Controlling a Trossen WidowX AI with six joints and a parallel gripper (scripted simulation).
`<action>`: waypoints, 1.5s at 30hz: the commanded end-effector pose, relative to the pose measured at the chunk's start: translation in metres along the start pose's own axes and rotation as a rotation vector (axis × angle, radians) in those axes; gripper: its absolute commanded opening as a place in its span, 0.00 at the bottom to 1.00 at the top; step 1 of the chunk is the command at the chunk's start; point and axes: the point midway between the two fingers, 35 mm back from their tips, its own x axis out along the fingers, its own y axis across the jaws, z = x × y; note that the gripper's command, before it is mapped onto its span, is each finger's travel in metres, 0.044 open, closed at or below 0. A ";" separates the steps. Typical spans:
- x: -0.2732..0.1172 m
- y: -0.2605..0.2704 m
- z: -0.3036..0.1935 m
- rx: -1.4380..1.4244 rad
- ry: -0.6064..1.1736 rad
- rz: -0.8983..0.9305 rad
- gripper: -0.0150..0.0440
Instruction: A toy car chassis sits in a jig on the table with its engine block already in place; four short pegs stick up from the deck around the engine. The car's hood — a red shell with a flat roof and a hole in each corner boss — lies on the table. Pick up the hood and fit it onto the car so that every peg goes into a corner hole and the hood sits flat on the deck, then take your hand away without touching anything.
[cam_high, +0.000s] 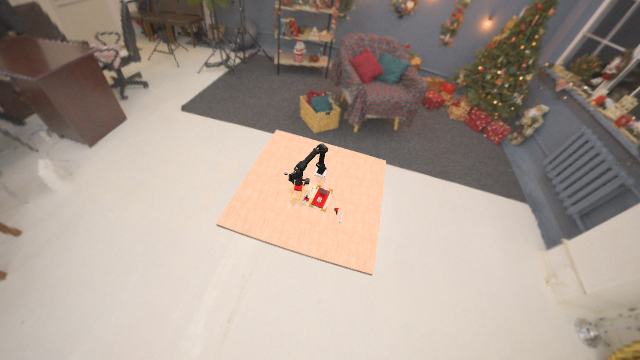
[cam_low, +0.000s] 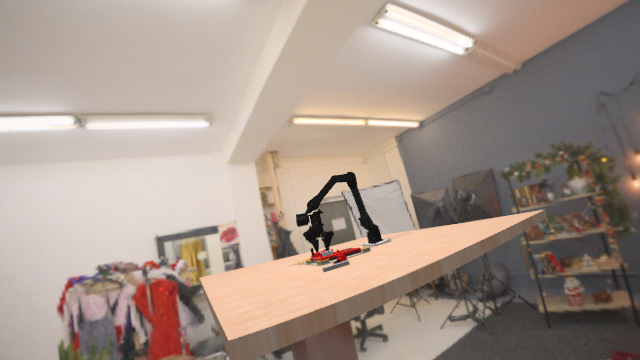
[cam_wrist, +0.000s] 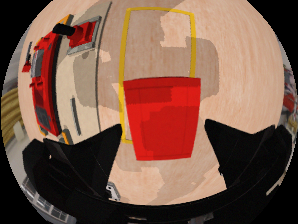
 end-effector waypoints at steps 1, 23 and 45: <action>0.003 0.000 -0.001 0.004 0.005 -0.001 1.00; 0.014 0.000 -0.001 0.004 0.005 -0.001 1.00; 0.012 0.000 0.000 0.000 0.000 0.000 0.54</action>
